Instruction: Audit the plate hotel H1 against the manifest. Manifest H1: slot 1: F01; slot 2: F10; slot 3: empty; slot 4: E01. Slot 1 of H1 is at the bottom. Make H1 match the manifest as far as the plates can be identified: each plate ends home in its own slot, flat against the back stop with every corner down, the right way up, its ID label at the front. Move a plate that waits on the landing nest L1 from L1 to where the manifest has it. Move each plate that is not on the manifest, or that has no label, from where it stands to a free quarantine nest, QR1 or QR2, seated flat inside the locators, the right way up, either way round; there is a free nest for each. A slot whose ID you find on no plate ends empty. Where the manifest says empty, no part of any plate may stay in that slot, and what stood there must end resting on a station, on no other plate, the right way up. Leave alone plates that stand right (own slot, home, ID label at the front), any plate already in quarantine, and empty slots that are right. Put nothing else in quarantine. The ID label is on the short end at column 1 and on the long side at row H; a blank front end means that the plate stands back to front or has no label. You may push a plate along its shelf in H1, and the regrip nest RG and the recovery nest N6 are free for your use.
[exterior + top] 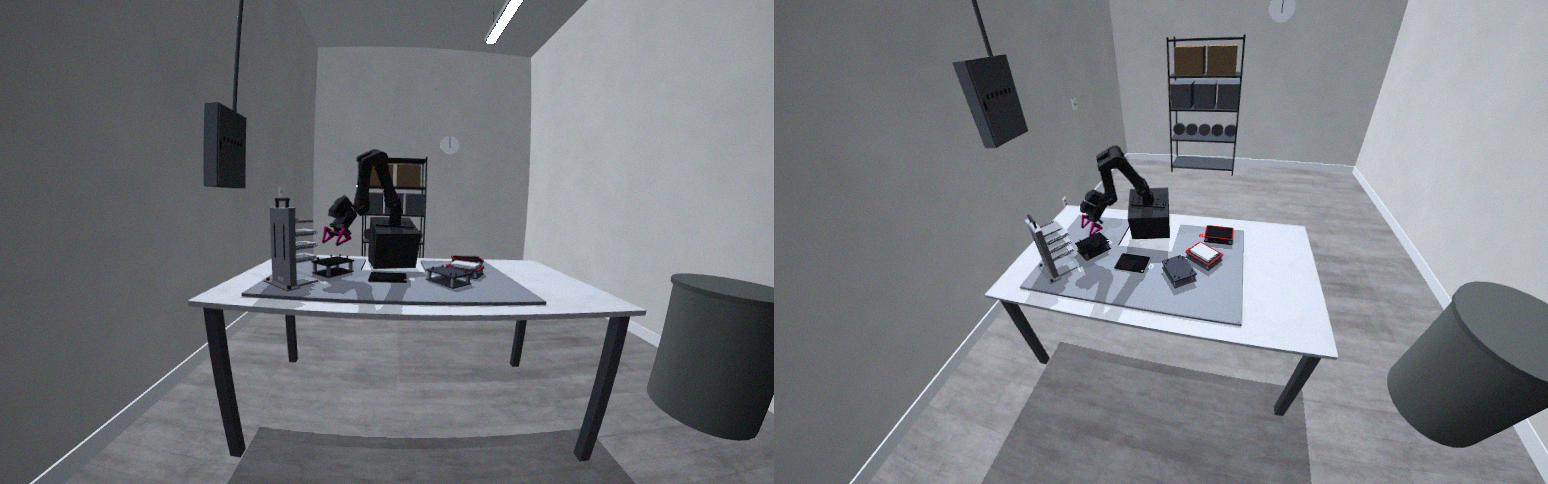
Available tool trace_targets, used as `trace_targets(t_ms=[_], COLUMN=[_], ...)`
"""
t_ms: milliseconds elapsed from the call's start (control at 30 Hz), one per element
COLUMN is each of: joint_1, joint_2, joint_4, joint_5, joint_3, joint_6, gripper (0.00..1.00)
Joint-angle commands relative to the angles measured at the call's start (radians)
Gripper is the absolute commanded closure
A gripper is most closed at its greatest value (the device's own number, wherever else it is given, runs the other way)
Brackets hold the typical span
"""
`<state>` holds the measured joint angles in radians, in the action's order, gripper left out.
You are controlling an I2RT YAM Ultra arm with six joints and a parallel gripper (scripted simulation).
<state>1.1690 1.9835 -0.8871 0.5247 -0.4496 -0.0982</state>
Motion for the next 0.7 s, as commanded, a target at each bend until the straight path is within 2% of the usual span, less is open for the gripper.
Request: trace_targets(t_ms=[0,167,233,667], joint_1=[0.017,0.043,0.043,0.112], joint_2=[-0.061,-0.155,-0.155,-0.387], joint_4=[0.073,0.17,0.17,0.446], joint_5=[0.02,0.04,0.04,0.094], joint_3=[0.003,0.01,0.01,-0.004], joint_6=[-0.015,-0.034,-0.034,-0.088], gripper=[0.0,0.0,0.0,0.0])
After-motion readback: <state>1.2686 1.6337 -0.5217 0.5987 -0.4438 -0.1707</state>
